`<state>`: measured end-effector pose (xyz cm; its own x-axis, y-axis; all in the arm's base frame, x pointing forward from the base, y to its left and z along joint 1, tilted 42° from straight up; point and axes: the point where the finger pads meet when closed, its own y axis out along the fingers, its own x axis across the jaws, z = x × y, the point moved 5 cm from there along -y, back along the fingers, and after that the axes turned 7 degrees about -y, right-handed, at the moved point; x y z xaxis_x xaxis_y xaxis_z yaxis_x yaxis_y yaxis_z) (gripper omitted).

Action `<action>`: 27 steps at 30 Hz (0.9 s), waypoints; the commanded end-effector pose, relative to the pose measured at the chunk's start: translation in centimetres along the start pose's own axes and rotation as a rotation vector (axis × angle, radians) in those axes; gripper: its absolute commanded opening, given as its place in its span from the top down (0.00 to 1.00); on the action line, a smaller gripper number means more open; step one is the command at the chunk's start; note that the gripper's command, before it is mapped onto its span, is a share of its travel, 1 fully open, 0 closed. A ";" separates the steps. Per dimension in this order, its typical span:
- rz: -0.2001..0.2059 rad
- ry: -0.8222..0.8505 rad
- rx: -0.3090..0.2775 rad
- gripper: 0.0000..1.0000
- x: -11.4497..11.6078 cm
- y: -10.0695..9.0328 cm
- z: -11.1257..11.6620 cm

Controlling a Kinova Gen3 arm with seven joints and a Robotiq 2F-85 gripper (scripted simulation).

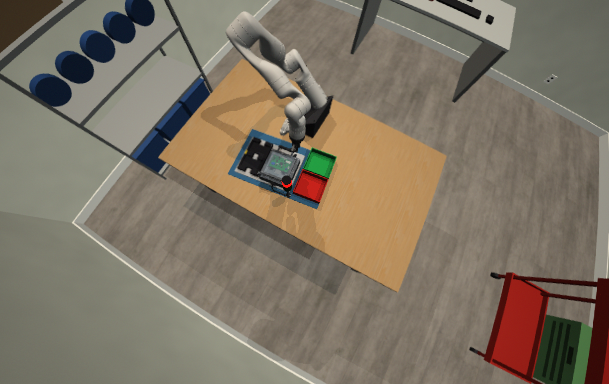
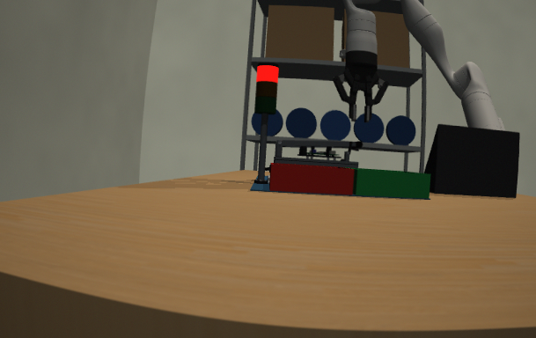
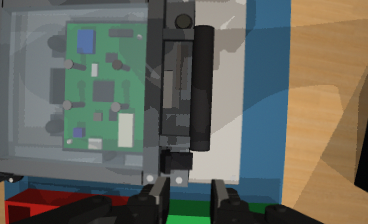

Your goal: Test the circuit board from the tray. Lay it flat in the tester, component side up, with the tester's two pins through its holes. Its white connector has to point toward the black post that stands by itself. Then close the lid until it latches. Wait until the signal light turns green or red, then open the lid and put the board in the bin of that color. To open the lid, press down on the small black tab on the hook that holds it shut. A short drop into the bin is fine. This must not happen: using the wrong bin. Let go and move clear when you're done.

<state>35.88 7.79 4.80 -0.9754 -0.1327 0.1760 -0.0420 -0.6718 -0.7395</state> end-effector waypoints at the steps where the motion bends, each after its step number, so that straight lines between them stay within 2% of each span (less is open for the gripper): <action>1: 0.002 0.000 -0.001 0.74 0.0 -0.1 0.0; 8: 0.002 0.000 -0.001 0.74 0.2 -0.1 1.0; 20: 0.002 0.000 -0.001 0.74 1.1 -0.1 5.6; 27: 0.002 0.000 -0.001 0.74 1.3 -0.1 6.3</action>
<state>35.90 3.19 8.82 -0.9740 -0.1357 0.1815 -0.0435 -0.6742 -0.7373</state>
